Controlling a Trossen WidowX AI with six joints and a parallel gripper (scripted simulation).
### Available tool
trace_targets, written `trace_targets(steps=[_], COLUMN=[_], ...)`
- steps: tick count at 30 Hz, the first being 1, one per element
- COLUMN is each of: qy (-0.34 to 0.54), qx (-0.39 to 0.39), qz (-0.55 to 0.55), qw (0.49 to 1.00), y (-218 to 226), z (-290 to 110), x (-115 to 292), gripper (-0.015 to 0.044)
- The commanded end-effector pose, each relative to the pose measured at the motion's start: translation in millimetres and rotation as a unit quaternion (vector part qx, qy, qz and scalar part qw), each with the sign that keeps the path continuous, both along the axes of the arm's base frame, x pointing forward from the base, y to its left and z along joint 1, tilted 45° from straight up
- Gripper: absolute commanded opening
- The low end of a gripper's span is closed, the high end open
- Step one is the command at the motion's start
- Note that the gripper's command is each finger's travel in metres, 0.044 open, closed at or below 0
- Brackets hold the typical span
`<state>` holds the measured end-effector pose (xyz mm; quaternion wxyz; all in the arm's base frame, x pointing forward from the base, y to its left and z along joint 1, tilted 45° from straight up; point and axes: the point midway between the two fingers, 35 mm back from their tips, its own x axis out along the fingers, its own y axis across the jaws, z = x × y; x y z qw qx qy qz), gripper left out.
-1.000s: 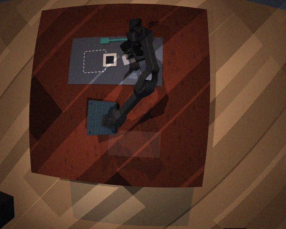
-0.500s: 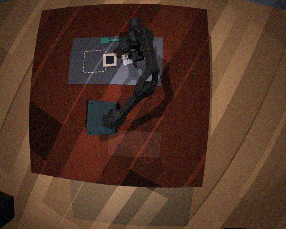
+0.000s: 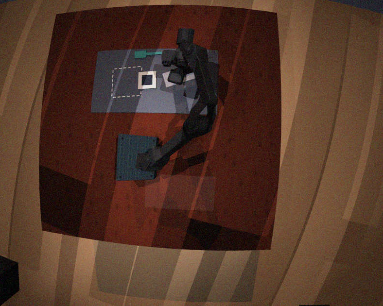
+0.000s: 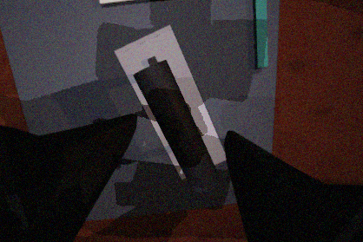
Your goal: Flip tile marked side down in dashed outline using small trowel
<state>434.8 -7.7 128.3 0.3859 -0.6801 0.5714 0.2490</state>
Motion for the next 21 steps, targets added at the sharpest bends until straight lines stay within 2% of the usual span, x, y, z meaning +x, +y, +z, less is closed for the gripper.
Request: trace_targets(steps=[1, 21], qy=[-0.036, -0.182], qx=[0.025, 0.131], qz=[-0.036, -0.19], qw=[0.998, 0.956], y=[-1.1, -3.7], z=[-2.5, -10.9], x=[-1.3, -7.0], gripper=[0.03, 0.03])
